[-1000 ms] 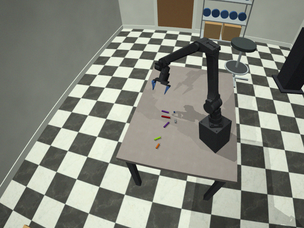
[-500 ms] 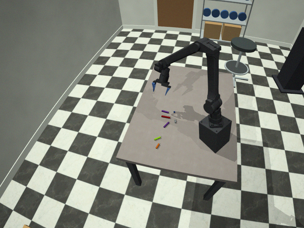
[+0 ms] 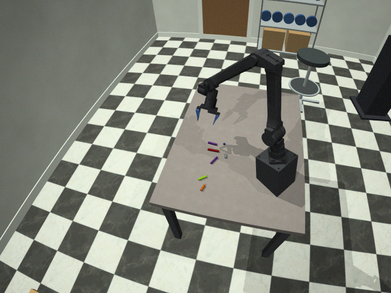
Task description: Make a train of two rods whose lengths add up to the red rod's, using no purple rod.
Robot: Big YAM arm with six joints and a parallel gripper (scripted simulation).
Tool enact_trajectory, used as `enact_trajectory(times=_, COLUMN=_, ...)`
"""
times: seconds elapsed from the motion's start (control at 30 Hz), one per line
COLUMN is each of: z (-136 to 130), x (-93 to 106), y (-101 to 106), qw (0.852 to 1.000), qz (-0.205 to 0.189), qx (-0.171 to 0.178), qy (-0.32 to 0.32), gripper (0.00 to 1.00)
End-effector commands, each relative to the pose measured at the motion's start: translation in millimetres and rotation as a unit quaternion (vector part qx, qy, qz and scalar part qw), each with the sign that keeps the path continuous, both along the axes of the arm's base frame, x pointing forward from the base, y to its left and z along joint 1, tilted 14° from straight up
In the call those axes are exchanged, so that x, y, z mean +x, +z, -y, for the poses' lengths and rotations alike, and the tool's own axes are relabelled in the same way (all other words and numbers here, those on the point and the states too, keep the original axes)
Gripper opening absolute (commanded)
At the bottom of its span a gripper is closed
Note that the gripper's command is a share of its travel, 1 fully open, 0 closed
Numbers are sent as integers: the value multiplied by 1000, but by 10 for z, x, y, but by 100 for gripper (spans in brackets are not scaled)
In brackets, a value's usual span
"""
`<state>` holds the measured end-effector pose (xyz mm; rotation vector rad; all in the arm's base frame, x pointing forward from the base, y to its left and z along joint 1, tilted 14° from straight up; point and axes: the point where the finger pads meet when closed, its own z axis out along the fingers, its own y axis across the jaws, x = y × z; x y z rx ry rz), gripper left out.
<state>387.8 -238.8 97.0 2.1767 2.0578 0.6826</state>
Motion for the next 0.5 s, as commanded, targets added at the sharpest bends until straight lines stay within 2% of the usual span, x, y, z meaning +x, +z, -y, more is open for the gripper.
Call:
enact_trajectory(times=0.0, z=-144, x=18, y=-30, qw=997, qz=13, qx=-48, qy=51, gripper=100)
enact_trajectory(times=0.03, z=-144, x=18, y=-30, qw=997, qz=13, qx=-48, qy=51, gripper=100)
enact_trajectory(times=0.07, z=-154, x=5, y=-174, qw=998, qz=0, qx=-37, qy=51, gripper=100)
enact_trajectory(times=0.13, z=-157, x=4, y=-194, qw=998, qz=-1, qx=-35, qy=52, gripper=100)
enact_trajectory(times=0.17, z=-99, x=78, y=-68, qw=998, qz=11, qx=-46, qy=51, gripper=100)
enact_trajectory(times=0.23, z=-99, x=78, y=-68, qw=998, qz=11, qx=-46, qy=51, gripper=100)
enact_trajectory(times=0.27, z=30, x=71, y=110, qw=997, qz=24, qx=-58, qy=39, gripper=100)
enact_trajectory(times=0.4, z=14, x=53, y=-15, qw=998, qz=13, qx=-47, qy=40, gripper=100)
enact_trajectory(times=0.47, z=5, x=59, y=-15, qw=998, qz=13, qx=-47, qy=41, gripper=100)
